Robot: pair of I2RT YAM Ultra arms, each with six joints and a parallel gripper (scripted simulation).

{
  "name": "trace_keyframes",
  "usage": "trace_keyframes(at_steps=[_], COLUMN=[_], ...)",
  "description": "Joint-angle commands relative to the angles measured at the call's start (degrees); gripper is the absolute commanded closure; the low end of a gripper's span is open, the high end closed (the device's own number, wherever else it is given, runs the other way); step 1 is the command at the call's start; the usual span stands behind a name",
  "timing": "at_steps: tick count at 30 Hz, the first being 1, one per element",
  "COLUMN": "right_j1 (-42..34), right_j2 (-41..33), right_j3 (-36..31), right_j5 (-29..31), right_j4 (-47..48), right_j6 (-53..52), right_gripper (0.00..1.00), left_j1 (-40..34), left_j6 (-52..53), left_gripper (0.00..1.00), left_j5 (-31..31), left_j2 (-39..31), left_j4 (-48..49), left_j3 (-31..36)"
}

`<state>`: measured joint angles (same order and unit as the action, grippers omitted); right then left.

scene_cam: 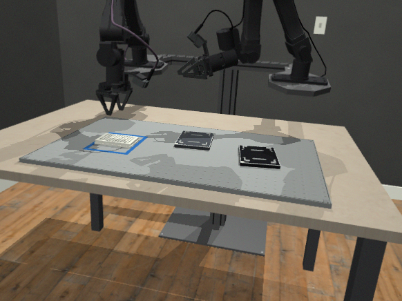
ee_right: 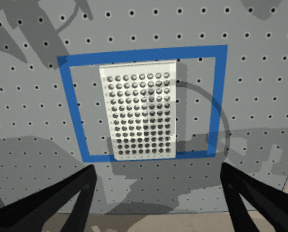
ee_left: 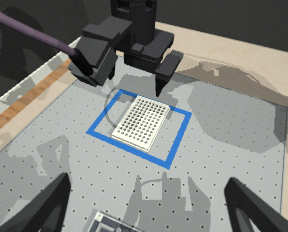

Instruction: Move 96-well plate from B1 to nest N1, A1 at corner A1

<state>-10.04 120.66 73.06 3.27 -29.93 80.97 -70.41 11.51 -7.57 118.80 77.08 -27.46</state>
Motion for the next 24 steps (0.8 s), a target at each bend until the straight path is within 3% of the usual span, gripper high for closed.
trace_keyframes(at_steps=[1, 9, 24], right_j1=[0.47, 0.71, 0.83], right_j2=[-0.64, 0.42, 1.83], right_j3=[1.04, 0.37, 0.29], right_j5=[-0.77, -0.86, -1.20], right_j4=[-3.72, -3.30, -1.28], right_j6=[-0.12, -3.28, -38.02], right_gripper=[0.00, 0.00, 0.00], left_j1=[0.08, 0.08, 0.08], left_j6=[-0.57, -0.57, -0.57], left_gripper=[0.00, 0.00, 0.00], left_j5=[0.62, 0.62, 0.62], left_j2=[-0.83, -0.83, -0.83], left_j4=[0.55, 0.55, 0.55], left_j3=[0.75, 0.75, 0.75])
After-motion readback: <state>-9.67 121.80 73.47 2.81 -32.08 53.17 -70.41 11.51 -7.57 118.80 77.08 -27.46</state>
